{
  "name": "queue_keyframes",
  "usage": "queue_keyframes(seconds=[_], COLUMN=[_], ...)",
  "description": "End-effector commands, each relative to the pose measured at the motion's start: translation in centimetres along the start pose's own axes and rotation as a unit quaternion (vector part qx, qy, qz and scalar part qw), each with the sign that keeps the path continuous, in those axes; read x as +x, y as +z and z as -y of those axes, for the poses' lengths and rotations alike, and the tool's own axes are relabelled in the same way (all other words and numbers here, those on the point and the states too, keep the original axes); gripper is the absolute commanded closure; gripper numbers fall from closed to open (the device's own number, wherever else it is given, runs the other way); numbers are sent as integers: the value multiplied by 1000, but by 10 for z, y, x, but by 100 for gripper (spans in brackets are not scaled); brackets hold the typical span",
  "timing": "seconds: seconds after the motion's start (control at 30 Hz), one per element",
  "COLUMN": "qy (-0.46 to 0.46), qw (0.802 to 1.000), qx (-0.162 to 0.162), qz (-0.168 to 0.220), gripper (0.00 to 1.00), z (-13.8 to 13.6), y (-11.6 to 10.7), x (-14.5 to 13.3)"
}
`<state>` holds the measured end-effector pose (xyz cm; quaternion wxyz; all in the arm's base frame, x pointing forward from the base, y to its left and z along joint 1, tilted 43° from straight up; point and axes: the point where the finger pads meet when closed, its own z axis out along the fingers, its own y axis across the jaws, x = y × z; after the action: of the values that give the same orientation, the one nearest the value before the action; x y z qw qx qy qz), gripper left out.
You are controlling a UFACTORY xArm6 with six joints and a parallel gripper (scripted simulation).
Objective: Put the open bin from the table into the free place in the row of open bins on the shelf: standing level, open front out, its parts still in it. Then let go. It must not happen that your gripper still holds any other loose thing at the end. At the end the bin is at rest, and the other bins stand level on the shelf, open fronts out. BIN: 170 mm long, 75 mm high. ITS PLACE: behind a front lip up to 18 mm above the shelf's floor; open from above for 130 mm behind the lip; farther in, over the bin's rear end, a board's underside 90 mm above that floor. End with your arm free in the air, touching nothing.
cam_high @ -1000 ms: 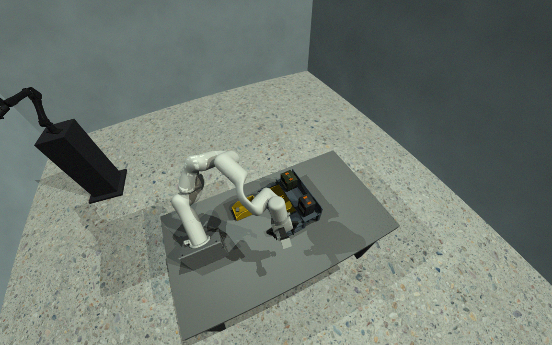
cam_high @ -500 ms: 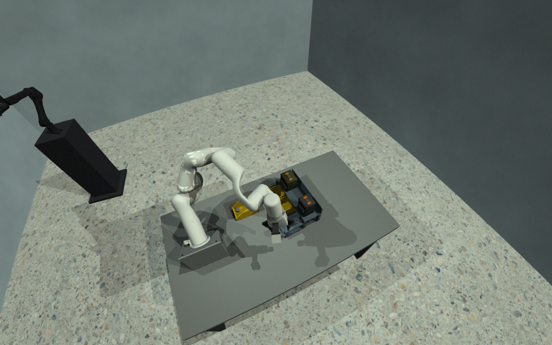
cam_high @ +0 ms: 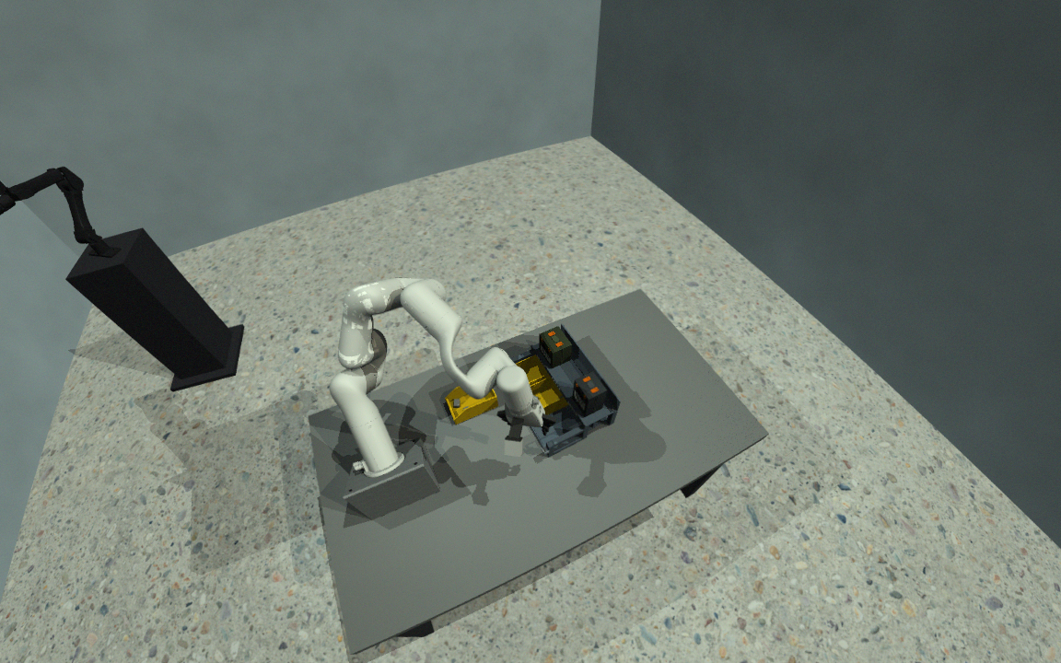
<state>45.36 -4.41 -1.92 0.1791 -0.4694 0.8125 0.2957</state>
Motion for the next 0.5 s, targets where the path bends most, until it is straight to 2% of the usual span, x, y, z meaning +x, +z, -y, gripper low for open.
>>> queue_keyframes(seconds=[0.0,0.03,0.2,0.47], qy=[3,3,127,127], qw=[1000,1000,991,991], qx=[3,3,7,7], qz=[0,0,32,32], gripper=[0,0,0,0], z=[1,1,-32,-32], y=[-1,-1,9,9], x=[-1,-1,-37,-37])
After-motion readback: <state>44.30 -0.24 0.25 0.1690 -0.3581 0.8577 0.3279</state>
